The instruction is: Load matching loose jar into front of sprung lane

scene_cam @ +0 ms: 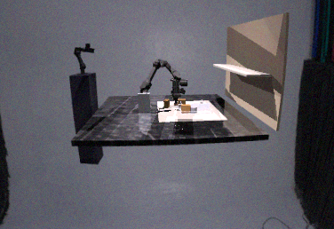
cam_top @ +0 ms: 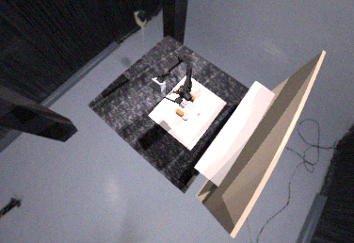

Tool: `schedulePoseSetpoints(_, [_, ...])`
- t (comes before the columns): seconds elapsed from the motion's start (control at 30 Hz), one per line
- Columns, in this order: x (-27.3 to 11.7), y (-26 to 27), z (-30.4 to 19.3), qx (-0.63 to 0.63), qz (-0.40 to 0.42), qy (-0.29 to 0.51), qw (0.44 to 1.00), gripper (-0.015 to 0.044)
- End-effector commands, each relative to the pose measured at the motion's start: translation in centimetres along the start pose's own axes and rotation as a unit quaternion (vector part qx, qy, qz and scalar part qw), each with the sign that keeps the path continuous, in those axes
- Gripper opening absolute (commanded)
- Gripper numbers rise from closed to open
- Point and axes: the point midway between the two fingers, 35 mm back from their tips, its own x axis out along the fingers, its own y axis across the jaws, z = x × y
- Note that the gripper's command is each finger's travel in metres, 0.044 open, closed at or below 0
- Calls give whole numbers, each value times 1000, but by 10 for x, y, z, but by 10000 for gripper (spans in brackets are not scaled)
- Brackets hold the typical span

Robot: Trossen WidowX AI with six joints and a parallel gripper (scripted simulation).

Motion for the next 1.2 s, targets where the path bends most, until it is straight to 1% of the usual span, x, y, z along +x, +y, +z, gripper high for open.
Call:
schedulePoseSetpoints(0.0, [0, 0, 3, 1, 1, -2, 1000, 0])
schedulePoseSetpoints(1.17, [0, 0, 16, 0, 1, -2, 1000, 0])
